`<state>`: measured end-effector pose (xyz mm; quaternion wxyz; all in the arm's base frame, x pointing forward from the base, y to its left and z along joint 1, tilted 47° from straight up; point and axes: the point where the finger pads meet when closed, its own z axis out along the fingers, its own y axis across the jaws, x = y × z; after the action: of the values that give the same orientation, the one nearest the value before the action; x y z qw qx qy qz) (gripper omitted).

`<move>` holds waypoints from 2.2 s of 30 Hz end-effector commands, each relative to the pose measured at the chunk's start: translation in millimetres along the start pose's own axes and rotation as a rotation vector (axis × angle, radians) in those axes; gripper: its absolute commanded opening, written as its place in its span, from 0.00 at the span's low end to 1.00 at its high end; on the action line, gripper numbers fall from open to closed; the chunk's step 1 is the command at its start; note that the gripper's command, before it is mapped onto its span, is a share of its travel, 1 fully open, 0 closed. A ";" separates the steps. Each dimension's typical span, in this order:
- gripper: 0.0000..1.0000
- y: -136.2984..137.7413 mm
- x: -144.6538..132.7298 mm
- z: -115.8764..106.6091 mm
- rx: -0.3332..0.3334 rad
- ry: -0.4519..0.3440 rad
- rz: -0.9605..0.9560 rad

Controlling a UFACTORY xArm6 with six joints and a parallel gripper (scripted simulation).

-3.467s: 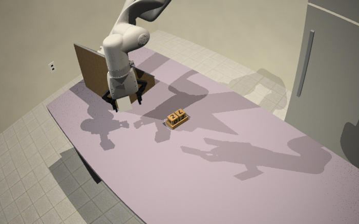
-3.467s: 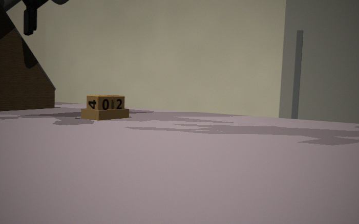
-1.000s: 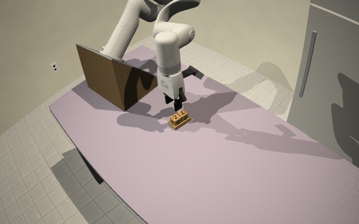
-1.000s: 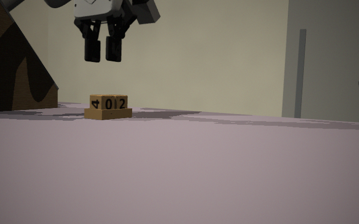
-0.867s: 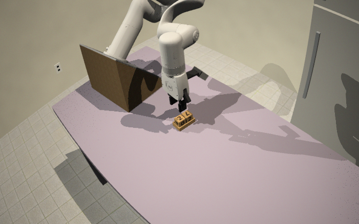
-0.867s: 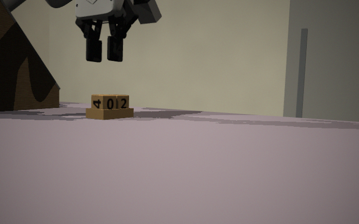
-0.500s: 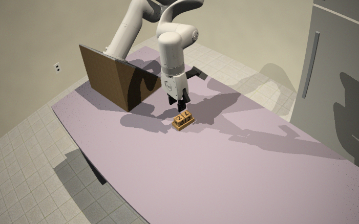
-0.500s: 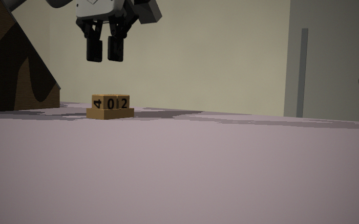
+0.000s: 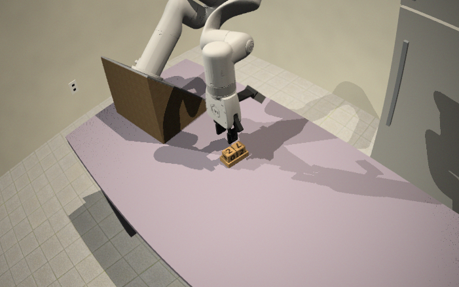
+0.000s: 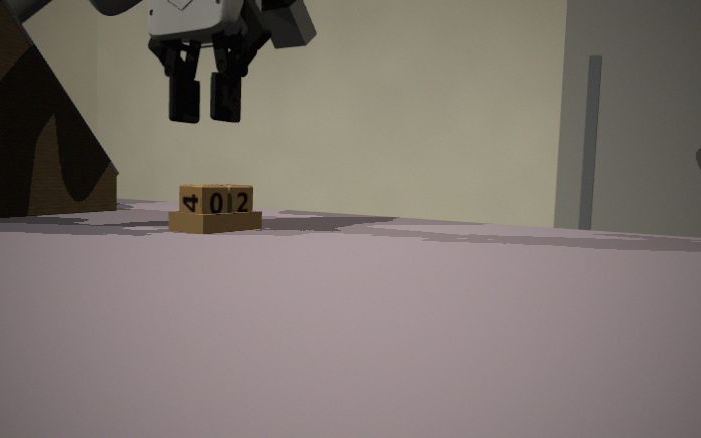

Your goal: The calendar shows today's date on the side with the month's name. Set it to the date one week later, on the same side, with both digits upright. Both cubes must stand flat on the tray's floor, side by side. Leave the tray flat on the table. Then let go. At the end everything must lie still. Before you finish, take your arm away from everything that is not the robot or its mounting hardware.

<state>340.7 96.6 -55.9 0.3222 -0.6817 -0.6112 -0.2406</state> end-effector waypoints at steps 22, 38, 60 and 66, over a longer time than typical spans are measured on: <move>0.49 1.0 -0.2 23.6 -0.003 0.000 -0.001; 0.49 0.9 -0.3 43.5 -0.003 0.000 -0.001; 0.49 0.9 -0.4 50.0 -0.003 0.000 -0.001; 0.49 0.9 -0.4 50.0 -0.003 0.000 -0.001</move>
<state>337.2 133.6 -90.5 0.3220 -0.6817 -0.6113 -0.2407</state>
